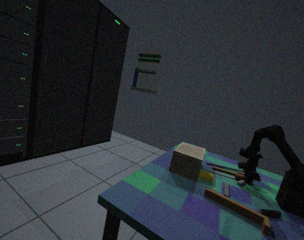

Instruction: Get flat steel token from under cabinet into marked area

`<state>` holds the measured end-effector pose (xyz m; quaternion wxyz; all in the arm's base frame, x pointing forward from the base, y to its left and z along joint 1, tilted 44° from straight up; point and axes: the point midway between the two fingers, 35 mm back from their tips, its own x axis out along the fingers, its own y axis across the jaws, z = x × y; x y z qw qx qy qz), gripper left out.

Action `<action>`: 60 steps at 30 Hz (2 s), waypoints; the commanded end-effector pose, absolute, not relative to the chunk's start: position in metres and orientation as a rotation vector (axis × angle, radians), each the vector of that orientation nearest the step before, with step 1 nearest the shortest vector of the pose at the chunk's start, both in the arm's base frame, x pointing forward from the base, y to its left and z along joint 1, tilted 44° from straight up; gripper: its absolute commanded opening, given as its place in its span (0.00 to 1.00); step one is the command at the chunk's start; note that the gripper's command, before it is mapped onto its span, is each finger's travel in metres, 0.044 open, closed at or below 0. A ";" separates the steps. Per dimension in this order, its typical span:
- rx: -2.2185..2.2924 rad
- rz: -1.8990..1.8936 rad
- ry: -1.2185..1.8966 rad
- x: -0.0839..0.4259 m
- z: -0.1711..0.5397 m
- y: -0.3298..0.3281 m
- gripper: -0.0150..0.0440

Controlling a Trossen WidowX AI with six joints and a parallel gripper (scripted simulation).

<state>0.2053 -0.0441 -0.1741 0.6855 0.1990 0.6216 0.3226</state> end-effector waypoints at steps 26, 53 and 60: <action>0.440 0.722 1.391 0.205 -0.176 -0.043 0.44; 0.443 0.724 1.385 0.238 -0.171 -0.038 0.25; 0.444 0.725 1.384 0.250 -0.170 -0.037 0.25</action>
